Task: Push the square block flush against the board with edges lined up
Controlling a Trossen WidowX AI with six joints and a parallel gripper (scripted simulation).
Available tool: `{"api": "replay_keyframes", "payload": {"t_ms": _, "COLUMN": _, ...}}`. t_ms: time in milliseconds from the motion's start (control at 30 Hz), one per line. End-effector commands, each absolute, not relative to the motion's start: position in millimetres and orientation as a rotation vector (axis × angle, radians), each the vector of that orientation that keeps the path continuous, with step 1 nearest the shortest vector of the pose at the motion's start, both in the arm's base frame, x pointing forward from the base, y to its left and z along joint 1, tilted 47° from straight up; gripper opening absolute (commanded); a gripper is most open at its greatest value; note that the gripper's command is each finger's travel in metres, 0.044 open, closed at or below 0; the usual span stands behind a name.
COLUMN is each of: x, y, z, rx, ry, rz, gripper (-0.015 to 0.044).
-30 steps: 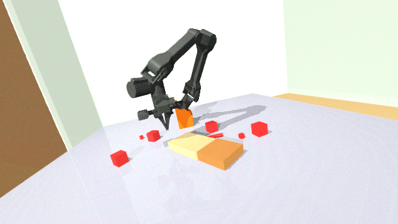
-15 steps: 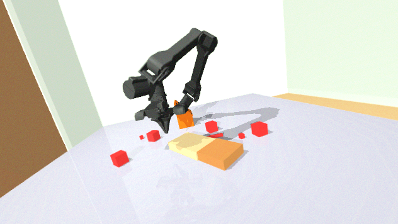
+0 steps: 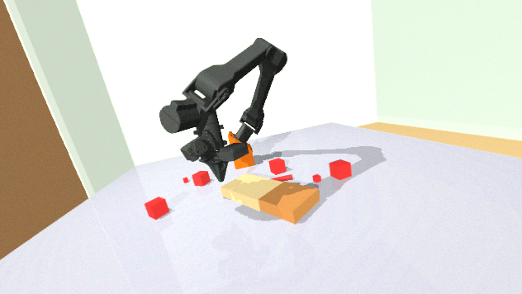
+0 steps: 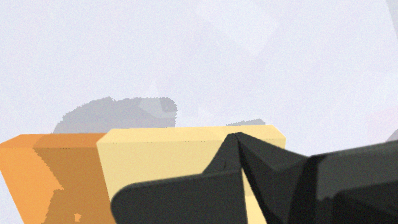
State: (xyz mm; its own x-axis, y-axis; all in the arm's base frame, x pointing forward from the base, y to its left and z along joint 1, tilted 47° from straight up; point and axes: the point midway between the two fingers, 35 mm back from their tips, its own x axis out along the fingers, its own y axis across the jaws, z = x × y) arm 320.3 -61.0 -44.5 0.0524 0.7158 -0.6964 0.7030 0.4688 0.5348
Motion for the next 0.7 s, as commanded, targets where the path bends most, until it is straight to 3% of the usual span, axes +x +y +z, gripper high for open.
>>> {"api": "replay_keyframes", "payload": {"t_ms": 0, "x": 333.2, "y": -58.3, "z": -41.3, "rx": 1.33, "ry": 1.673, "rz": -0.077, "gripper": 0.0}}
{"api": "replay_keyframes", "payload": {"t_ms": 267, "x": 355.2, "y": -50.5, "z": -36.3, "rx": 1.518, "ry": 1.708, "rz": -0.288, "gripper": 0.0}}
{"api": "replay_keyframes", "payload": {"t_ms": 667, "x": 358.7, "y": -10.0, "z": -73.8, "rx": 1.524, "ry": 1.709, "rz": -0.291, "gripper": 0.0}}
